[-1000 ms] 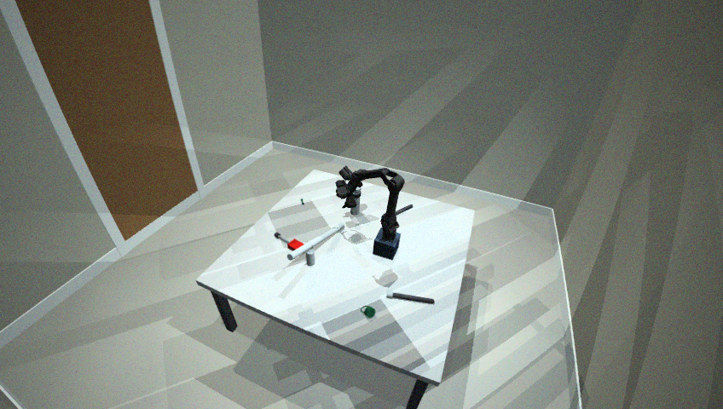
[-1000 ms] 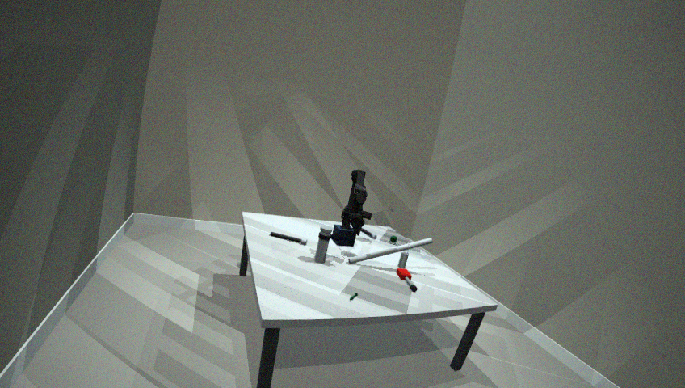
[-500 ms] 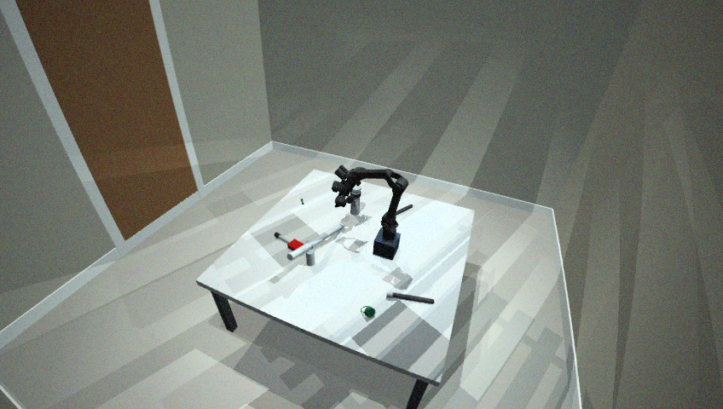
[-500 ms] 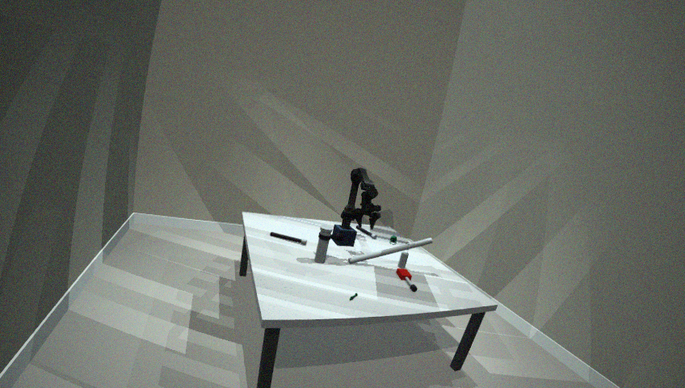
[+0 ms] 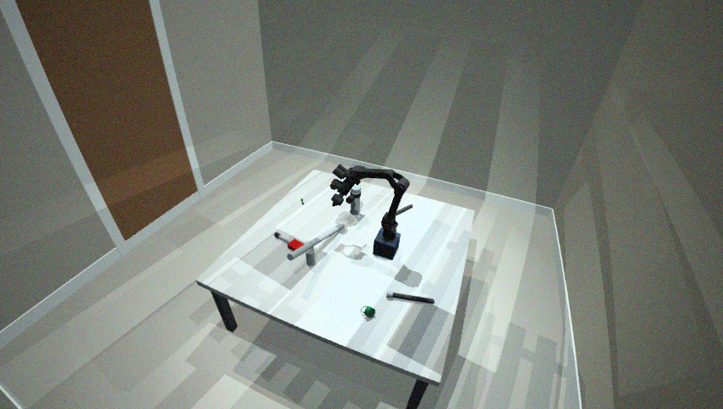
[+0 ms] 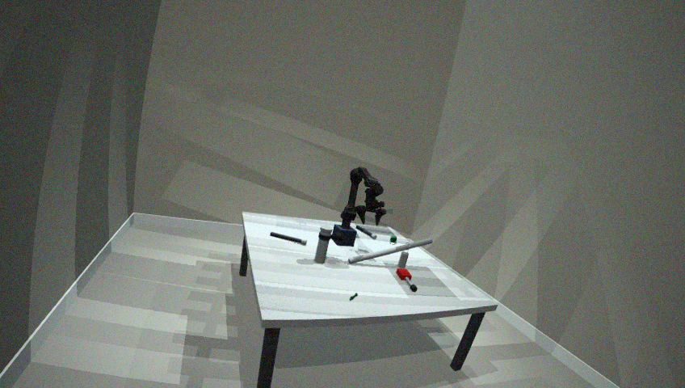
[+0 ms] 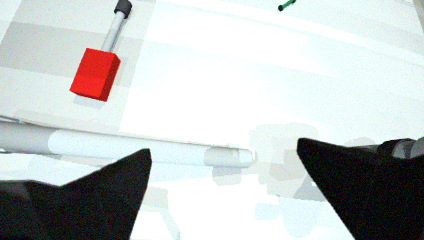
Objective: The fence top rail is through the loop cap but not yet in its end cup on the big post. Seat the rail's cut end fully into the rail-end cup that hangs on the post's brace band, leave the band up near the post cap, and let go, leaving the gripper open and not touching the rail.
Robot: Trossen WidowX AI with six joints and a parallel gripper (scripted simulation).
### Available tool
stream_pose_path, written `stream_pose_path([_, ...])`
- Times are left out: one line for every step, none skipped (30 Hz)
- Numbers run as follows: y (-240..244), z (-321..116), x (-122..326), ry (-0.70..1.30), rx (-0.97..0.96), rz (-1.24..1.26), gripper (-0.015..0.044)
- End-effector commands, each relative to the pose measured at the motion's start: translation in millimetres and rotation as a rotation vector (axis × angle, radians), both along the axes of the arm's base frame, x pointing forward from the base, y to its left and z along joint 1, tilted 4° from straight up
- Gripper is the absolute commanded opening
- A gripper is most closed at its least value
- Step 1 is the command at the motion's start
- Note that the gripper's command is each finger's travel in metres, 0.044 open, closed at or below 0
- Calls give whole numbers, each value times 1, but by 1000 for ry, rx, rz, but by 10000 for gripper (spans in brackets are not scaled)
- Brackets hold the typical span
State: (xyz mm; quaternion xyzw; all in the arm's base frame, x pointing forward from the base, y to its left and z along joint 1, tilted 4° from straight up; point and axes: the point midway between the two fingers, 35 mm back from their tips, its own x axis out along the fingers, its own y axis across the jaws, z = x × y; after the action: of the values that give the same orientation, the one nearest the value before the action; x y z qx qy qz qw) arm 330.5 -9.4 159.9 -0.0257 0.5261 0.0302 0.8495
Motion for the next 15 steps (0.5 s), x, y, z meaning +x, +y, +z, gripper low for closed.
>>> stream_pose_path([8,-17,5,78,-87,219,440])
stream_pose_path([12,-25,6,109,-118,314,440])
stream_pose_path([16,-32,7,138,-149,413,440])
stream_pose_path([19,-39,8,167,-177,514,440])
stream_pose_path([22,-46,9,195,-202,617,440])
stream_pose_path([26,-53,9,221,-225,720,440])
stream_pose_path([29,-60,10,247,-245,825,440])
stream_pose_path([33,-68,10,271,-262,931,440])
stream_pose_path([37,-75,10,294,-276,1037,440])
stream_pose_path([40,-83,9,315,-287,1145,440])
stream_pose_path([44,-90,9,334,-296,1253,440])
stream_pose_path([46,-96,8,348,-300,1339,440])
stream_pose_path([48,-99,8,356,-302,1392,440])
stream_pose_path([48,-100,8,358,-303,1409,440])
stream_pose_path([48,-100,8,358,-303,1409,440])
